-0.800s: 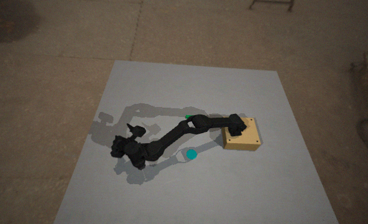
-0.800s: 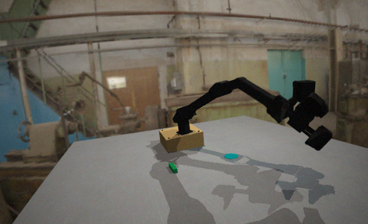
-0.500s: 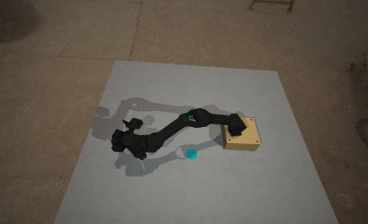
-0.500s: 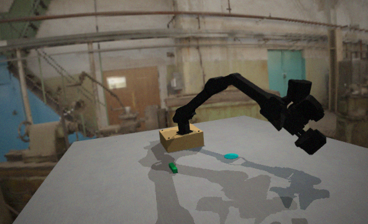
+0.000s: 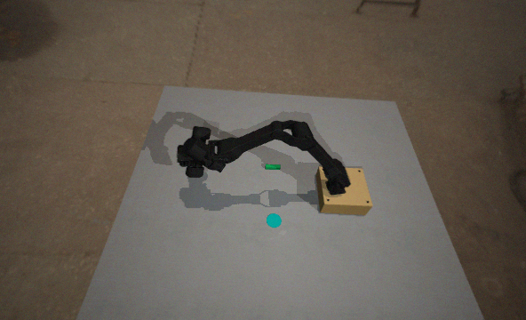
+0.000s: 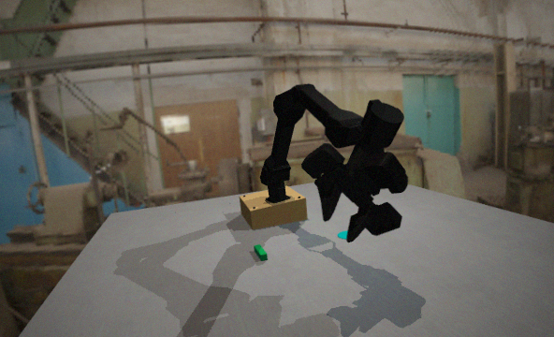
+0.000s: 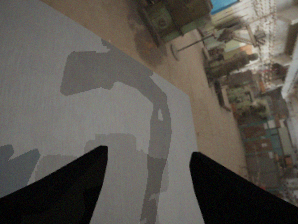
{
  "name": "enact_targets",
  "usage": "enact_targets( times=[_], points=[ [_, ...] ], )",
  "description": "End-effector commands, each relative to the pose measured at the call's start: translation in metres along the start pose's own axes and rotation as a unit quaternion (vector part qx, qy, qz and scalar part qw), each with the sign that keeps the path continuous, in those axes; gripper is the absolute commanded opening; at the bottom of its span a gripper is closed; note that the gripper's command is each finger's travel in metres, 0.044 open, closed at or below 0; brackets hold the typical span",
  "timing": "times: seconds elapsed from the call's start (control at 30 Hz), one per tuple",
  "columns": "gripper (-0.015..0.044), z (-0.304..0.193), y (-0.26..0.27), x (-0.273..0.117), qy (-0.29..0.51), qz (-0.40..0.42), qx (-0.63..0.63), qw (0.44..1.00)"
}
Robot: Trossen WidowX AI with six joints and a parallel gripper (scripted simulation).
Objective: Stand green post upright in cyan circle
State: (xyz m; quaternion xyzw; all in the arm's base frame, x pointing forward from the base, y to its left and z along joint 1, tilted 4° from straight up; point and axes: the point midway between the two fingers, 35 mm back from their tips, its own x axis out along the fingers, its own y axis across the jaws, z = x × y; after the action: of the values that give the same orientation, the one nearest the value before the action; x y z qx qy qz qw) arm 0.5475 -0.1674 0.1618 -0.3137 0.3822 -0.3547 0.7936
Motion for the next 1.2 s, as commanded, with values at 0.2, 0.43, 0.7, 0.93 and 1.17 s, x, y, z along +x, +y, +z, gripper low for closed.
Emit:
enact_targets(
  times=[0.2, 0.43, 0.7, 0.93, 1.17],
  points=[
    [0.0233, -0.117, -0.043, 0.000, 0.120, 0.161, -0.042, 0.979],
    [0.0233, -0.199, -0.060, -0.036, 0.209, 0.277, -0.025, 0.938],
    [0.0233, -0.277, -0.067, -0.106, 0.303, 0.402, 0.037, 0.863],
    [0.0233, -0.283, -0.067, -0.113, 0.310, 0.412, 0.044, 0.856],
    [0.0233, -0.305, -0.029, -0.083, 0.310, 0.412, 0.044, 0.856]
  ],
)
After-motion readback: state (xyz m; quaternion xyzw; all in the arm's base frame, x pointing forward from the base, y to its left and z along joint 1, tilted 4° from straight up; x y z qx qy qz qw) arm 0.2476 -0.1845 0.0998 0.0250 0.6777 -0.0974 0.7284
